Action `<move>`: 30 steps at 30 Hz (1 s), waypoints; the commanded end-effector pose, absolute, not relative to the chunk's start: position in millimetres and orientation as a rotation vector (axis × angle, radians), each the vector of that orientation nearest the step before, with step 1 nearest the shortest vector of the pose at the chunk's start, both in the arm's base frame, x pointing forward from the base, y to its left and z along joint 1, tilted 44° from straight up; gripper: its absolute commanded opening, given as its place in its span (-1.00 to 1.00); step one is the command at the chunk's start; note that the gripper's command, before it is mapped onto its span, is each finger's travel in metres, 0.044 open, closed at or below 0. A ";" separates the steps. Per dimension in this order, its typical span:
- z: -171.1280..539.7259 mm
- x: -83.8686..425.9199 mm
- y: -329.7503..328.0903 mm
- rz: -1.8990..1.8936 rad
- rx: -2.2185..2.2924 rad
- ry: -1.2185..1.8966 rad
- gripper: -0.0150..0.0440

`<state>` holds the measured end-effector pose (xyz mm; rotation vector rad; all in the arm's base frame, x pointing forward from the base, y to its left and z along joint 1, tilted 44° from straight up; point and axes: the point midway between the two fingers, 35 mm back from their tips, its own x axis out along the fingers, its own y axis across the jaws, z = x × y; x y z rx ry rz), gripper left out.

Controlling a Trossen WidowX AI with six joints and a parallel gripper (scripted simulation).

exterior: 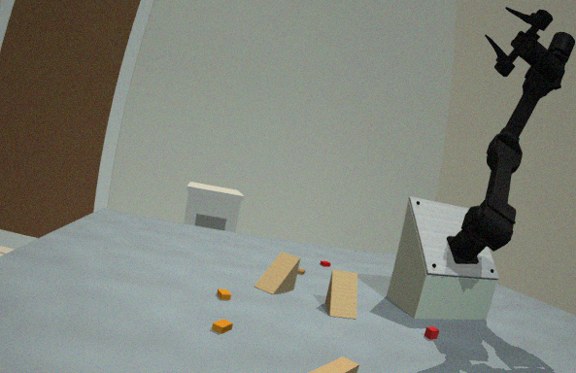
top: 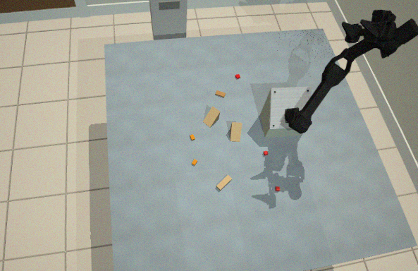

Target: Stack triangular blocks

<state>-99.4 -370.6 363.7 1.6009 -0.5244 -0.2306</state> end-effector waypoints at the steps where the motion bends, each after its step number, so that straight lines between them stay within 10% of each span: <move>1: 365.8 -99.2 -368.6 -0.231 1.593 -0.523 0.95; 30: 519.2 90.3 -53.4 -0.179 0.845 -0.034 1.00</move>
